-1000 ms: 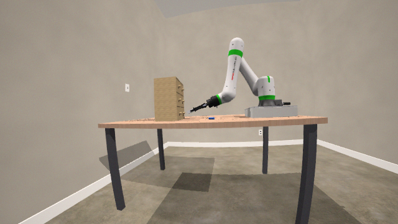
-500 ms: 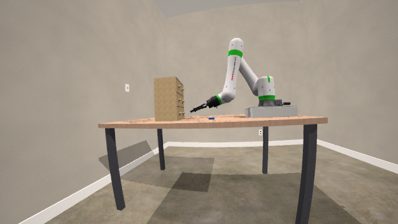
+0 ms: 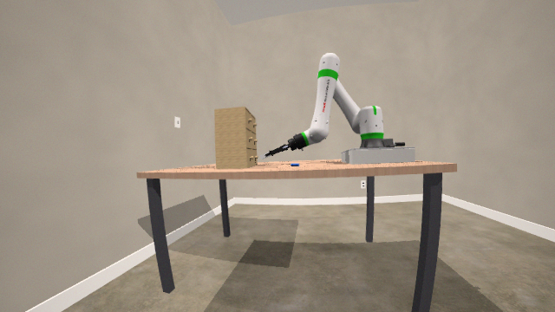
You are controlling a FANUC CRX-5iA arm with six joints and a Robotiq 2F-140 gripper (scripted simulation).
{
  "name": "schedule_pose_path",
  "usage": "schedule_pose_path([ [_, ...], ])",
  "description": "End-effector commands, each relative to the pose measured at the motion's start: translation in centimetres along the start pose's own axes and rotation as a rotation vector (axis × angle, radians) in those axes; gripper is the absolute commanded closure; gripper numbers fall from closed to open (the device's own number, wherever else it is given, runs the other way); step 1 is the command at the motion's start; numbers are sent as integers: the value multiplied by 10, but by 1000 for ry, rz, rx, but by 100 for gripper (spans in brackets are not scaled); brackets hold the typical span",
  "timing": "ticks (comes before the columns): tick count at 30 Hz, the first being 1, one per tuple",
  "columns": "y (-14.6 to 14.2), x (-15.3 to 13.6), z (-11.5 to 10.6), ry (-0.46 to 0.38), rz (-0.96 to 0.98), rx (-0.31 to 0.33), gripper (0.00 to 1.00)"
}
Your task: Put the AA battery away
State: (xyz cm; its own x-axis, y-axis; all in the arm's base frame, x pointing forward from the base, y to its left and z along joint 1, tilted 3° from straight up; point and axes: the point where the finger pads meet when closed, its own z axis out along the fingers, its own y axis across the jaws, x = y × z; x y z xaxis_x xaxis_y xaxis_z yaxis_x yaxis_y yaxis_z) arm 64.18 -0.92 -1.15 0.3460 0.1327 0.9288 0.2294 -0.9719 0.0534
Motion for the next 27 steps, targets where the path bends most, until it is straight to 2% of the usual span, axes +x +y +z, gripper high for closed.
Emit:
schedule_pose_path([
  [1, 0, 1, 1, 0, 0, 0, 80],
  [27, 0, 11, 30, 0, 0, 0, 80],
])
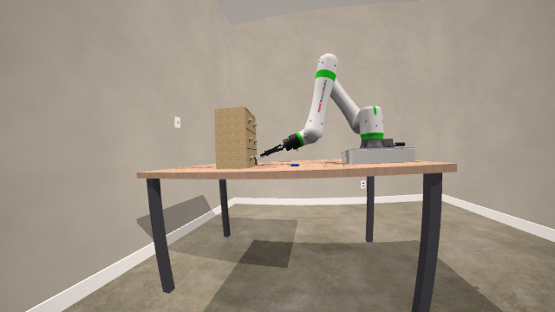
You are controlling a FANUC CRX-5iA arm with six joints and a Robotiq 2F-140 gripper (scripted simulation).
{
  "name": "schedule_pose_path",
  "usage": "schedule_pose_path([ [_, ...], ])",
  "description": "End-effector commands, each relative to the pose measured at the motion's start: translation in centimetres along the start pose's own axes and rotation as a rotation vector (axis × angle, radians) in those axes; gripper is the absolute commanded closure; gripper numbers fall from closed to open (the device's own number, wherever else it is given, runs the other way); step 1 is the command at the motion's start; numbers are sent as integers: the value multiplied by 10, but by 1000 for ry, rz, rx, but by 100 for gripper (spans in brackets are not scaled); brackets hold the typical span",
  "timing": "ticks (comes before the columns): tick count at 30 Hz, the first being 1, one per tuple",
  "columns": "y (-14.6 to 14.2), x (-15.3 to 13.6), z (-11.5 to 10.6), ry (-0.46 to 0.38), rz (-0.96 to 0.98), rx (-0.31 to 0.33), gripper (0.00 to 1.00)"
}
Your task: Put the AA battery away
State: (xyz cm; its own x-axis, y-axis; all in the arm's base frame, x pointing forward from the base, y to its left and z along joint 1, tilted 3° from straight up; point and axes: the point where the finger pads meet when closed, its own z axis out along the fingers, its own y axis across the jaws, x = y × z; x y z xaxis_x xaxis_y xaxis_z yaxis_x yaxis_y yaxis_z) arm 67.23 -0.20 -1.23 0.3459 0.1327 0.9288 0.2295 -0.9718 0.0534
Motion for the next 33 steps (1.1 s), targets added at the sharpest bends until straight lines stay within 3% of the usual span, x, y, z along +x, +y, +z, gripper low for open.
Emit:
schedule_pose_path([
  [1, 0, 1, 2, 0, 0, 0, 80],
  [27, 0, 1, 3, 0, 0, 0, 80],
  [28, 0, 1, 3, 0, 0, 0, 92],
  [33, 0, 1, 3, 0, 0, 0, 92],
])
